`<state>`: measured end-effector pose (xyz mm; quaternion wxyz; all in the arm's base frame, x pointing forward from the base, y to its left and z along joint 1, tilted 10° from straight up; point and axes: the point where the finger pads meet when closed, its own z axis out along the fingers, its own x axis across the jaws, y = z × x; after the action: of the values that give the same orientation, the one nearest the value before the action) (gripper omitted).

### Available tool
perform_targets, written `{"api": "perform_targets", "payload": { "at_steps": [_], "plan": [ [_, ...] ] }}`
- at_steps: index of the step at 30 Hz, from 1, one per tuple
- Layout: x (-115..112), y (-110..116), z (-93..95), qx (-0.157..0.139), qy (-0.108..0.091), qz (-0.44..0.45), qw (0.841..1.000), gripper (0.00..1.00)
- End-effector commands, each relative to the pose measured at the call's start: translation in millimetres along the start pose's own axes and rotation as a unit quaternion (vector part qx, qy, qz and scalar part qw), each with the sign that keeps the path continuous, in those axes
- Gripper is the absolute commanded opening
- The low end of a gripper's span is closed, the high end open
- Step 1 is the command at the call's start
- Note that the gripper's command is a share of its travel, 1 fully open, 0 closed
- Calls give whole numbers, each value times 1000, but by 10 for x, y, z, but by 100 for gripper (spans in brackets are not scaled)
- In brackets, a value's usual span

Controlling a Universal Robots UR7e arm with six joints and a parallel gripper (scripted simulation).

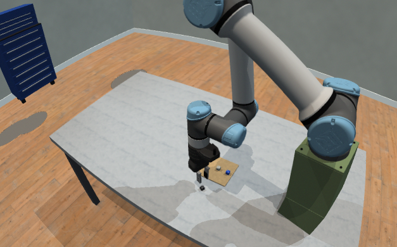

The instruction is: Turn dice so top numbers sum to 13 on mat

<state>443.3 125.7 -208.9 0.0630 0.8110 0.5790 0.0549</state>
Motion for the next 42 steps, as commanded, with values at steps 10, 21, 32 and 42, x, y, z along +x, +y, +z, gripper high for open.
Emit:
{"api": "perform_targets", "payload": {
  "at_steps": [10,21,32,42],
  "plan": [
    [4,1,142,-1,0,0,1000,64],
    [7,-1,286,-1,0,0,1000,64],
    [9,-3,418,-1,0,0,1000,64],
    [9,-4,453,-1,0,0,1000,64]
  ]
}}
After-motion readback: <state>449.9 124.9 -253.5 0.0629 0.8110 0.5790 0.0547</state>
